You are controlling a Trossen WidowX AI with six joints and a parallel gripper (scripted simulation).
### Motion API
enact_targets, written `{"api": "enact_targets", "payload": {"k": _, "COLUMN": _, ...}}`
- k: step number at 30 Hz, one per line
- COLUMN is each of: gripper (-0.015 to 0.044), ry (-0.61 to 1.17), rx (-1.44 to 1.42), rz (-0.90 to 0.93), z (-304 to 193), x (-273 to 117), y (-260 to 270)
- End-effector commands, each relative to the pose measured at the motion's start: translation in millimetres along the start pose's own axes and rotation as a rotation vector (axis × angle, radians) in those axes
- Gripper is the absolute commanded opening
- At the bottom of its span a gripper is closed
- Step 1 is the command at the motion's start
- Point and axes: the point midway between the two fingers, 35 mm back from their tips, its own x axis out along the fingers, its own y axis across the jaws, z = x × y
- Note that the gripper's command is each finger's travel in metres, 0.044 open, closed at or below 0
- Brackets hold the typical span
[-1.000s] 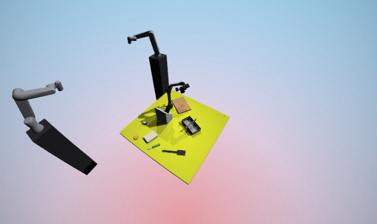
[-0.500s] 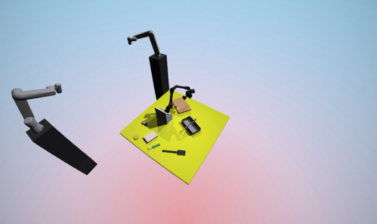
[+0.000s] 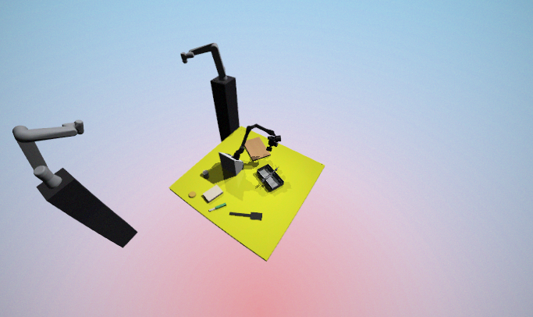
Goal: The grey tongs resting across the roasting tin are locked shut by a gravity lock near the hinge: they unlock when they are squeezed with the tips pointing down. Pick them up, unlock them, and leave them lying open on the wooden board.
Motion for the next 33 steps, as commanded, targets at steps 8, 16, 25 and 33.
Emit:
{"api": "enact_targets", "payload": {"k": 8, "gripper": 0.0440, "ry": -0.054, "rx": -0.367, "rz": -0.143, "z": 63.6, "x": -7.5, "y": -126.5}}
{"api": "enact_targets", "payload": {"k": 16, "gripper": 0.0440, "ry": -0.036, "rx": -0.597, "rz": -0.200, "z": 78.5, "x": -16.5, "y": -203.4}}
{"api": "enact_targets", "payload": {"k": 25, "gripper": 0.0440, "ry": -0.001, "rx": -0.842, "rz": -0.243, "z": 77.0, "x": -28.6, "y": -286.4}}
{"api": "enact_targets", "payload": {"k": 33, "gripper": 0.0440, "ry": 0.035, "rx": -1.055, "rz": -0.263, "z": 61.5, "x": -38.4, "y": -355.6}}
